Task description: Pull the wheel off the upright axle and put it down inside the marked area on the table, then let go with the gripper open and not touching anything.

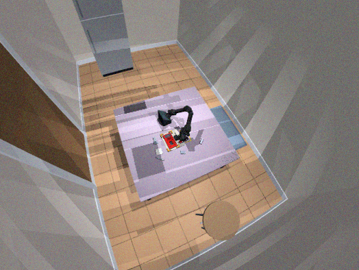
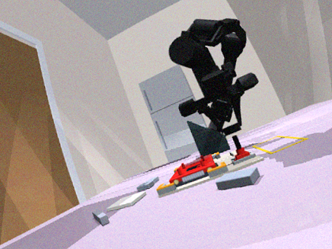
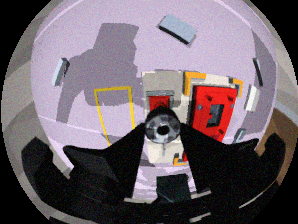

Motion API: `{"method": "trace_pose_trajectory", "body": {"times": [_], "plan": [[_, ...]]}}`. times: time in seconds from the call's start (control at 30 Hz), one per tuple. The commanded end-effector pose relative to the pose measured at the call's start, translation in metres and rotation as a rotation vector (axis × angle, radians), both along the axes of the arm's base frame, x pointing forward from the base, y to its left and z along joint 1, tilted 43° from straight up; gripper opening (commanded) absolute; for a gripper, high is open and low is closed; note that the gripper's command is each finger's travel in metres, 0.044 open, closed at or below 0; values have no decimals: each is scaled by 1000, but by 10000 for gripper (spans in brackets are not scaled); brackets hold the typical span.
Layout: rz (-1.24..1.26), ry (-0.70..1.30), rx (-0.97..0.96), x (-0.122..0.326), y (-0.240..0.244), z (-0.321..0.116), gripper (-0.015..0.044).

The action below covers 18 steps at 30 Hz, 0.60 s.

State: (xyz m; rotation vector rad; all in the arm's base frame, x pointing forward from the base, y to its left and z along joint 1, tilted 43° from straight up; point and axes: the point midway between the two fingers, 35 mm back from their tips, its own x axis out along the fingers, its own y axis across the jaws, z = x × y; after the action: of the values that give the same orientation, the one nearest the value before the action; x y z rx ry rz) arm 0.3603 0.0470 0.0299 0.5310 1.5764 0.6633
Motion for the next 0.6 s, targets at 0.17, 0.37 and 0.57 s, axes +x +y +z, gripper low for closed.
{"method": "trace_pose_trajectory", "body": {"times": [0.17, 0.37, 0.57], "plan": [[-5, -14, -7, 2, -22, 25, 0], [-5, -3, -2, -5, -9, 28, 0], [-5, -5, -4, -16, 4, 45, 0]]}}
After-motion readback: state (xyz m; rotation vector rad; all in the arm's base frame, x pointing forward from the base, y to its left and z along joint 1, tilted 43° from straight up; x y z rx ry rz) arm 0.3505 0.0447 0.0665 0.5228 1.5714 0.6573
